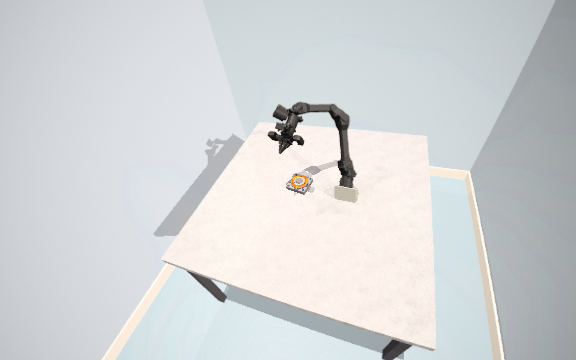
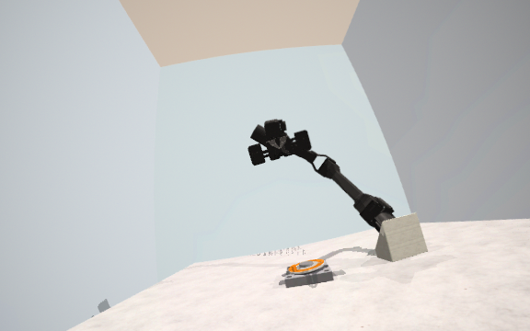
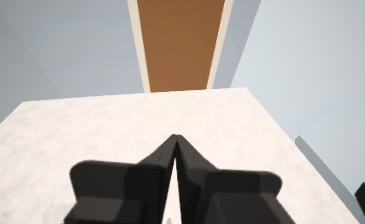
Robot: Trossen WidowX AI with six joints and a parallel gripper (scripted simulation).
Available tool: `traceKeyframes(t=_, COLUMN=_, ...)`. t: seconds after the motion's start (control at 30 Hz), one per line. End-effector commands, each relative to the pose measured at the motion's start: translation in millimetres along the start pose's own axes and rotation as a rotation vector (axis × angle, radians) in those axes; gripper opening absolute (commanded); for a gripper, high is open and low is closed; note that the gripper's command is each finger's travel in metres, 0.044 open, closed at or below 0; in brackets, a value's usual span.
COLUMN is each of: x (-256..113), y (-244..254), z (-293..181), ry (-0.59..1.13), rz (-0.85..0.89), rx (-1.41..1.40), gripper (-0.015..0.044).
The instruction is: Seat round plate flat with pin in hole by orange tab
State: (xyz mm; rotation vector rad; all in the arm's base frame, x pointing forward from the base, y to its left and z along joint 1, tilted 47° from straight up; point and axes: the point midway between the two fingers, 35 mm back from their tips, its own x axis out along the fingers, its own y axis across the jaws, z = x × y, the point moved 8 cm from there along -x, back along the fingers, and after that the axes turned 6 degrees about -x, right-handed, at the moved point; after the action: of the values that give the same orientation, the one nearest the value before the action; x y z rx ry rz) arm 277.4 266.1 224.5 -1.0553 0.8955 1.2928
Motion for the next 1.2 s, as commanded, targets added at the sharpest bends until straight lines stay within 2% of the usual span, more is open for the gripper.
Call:
traceKeyframes(t=0.0, x=27.9, y=-13.3, z=-38.7, ry=0.231, rz=-0.049, rx=0.319, gripper=0.0000)
traceKeyframes(t=0.17, x=58.3, y=-26.8, z=-95.1, ry=0.554, rz=-0.231, rx=0.748, gripper=0.0000)
traceKeyframes(t=0.27, x=65.9, y=-29.3, z=-113.0, ry=0.649, rz=-0.312, rx=0.865, gripper=0.0000)
traceKeyframes(t=0.4, x=82.0, y=-33.0, z=-161.1, ry=0.877, rz=-0.593, rx=1.129, gripper=0.0000)
traceKeyframes(t=0.47, x=86.0, y=-33.3, z=-176.3, ry=0.938, rz=-0.704, rx=1.194, gripper=0.0000)
traceKeyframes(t=0.83, x=84.2, y=-34.6, z=-180.4, ry=0.945, rz=-0.718, rx=1.202, gripper=0.0000)
traceKeyframes(t=1.17, x=103.4, y=-33.9, z=-220.2, ry=0.946, rz=-0.720, rx=1.201, gripper=0.0000)
